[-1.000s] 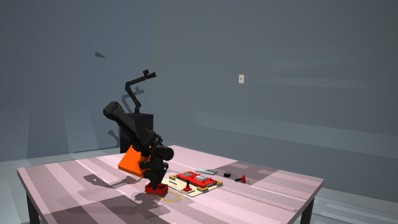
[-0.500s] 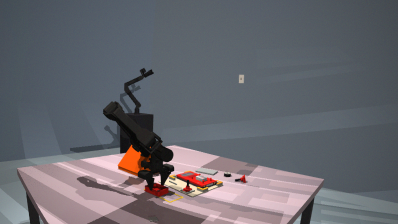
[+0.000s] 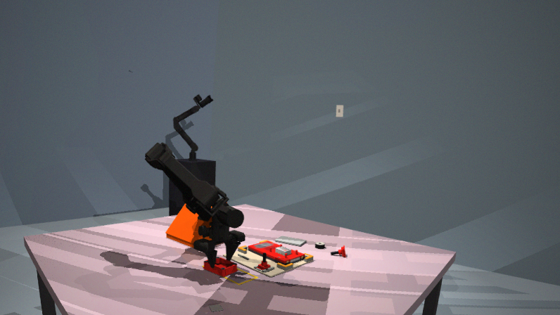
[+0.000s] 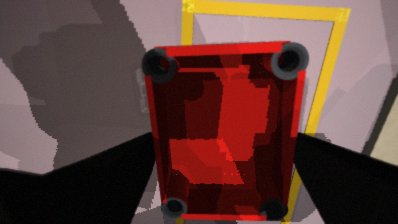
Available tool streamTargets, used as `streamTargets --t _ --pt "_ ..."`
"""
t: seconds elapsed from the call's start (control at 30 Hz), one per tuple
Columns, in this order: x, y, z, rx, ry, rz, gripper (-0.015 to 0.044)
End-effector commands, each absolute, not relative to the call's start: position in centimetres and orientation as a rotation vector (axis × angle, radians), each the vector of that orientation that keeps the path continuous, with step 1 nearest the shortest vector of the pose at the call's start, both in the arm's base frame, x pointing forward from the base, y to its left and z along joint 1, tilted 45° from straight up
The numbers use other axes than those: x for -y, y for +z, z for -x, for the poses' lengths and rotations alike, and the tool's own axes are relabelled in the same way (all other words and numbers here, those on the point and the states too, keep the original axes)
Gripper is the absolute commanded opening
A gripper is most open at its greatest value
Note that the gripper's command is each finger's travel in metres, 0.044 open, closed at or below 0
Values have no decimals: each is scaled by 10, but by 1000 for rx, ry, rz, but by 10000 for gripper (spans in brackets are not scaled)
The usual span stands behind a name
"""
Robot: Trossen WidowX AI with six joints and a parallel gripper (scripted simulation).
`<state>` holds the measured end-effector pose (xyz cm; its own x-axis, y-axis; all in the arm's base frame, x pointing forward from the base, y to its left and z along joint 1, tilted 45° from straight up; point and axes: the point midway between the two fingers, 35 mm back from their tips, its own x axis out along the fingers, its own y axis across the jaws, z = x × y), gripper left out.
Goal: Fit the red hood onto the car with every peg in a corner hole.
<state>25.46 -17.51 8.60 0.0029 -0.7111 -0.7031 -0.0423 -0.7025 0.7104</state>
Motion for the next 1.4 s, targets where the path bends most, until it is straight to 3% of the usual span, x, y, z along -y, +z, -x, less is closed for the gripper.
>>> streamTargets --t 0.0,0.03,0.47,1.07,1.37 --pt "175 86 -255 769 -1749 -1784 420" --pt "175 86 -255 769 -1749 -1784 440" --pt "118 142 -255 774 -1752 -1786 440" --pt "122 134 -257 746 -1755 -1786 440" --pt "129 114 -248 101 -1657 -1595 440"
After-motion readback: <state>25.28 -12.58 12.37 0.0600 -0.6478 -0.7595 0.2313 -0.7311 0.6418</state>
